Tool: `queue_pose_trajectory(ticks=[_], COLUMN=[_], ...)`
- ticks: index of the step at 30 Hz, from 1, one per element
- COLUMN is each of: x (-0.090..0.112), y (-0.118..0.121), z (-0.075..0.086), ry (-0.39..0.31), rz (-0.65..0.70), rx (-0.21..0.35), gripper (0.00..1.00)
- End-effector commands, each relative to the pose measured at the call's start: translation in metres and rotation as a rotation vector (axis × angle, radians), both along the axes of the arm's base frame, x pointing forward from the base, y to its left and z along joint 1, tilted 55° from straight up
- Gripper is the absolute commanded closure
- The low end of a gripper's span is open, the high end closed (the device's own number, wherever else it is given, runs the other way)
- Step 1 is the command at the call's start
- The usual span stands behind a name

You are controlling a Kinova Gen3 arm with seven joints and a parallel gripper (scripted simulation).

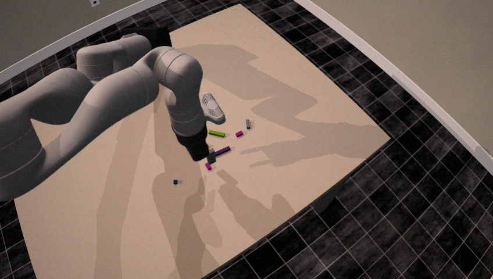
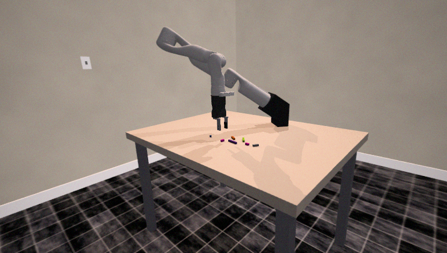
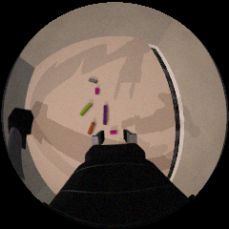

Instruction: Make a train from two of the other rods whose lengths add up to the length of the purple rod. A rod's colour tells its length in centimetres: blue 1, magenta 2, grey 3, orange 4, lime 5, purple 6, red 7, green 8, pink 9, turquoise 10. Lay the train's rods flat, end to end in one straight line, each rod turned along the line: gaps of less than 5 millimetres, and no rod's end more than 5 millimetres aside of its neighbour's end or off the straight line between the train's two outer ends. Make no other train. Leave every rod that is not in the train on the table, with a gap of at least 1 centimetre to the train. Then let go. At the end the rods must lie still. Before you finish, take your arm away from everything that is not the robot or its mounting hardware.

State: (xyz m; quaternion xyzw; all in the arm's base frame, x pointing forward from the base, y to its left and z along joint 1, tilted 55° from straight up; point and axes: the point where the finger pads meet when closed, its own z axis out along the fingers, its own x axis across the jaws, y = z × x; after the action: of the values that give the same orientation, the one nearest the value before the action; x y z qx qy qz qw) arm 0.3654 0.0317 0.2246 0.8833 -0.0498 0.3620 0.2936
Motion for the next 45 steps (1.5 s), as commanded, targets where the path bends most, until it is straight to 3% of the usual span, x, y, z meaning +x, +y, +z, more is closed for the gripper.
queue_pose_trajectory(ticks=[1, 45], x=[-0.0003, 0.0024], y=[-0.0029, -0.0053], z=[0.0022, -0.0002], ry=[0.002, 0.004], rz=[-0.005, -0.006], rx=[-0.007, -0.007], gripper=[0.30, 0.30])
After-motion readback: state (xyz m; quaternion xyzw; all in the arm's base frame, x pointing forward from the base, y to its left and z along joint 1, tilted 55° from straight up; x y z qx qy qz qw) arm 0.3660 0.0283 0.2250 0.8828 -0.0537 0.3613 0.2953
